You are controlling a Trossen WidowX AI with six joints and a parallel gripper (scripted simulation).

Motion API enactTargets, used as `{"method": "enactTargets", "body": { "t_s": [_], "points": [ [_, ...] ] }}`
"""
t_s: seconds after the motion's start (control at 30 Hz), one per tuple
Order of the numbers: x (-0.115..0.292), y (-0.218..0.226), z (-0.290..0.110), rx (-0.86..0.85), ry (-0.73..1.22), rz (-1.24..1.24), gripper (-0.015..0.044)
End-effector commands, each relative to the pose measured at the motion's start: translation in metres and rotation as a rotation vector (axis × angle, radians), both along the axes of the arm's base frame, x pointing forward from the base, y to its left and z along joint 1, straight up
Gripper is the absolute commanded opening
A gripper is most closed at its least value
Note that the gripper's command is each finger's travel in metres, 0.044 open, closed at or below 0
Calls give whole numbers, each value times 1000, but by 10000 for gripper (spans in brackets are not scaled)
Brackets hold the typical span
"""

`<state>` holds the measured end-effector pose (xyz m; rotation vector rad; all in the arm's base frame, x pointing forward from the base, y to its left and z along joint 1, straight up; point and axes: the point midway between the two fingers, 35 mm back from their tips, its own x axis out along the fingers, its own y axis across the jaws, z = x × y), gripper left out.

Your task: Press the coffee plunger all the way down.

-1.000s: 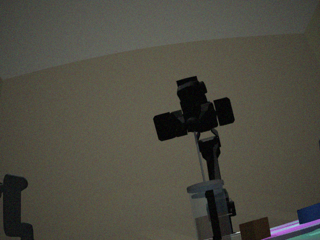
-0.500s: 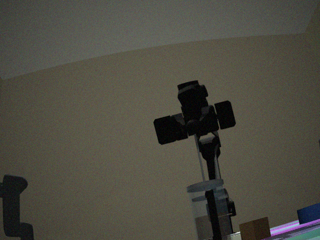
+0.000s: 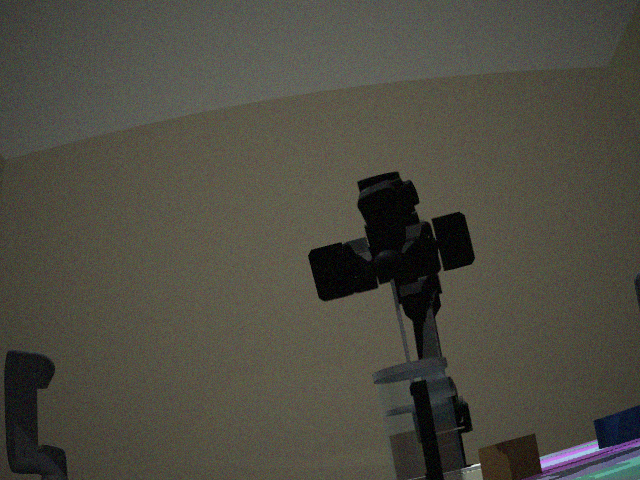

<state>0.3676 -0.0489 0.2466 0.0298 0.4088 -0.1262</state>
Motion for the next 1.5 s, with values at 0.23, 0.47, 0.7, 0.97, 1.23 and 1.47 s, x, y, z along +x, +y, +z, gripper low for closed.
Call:
{"method": "enactTargets", "body": {
  "t_s": [0.23, 0.47, 0.7, 0.97, 1.23, 1.47],
  "points": [
    [0, 0, -51, 11, 90, -2, 130],
    [1, 0, -63, 11, 90, -2, 130],
    [3, 0, -74, 11, 90, -2, 130],
    [9, -1, -79, 11, 90, -2, 130],
    [13, -1, -77, 11, 89, -2, 130],
    [14, -1, -76, 11, 89, -2, 130]
  ]
}}
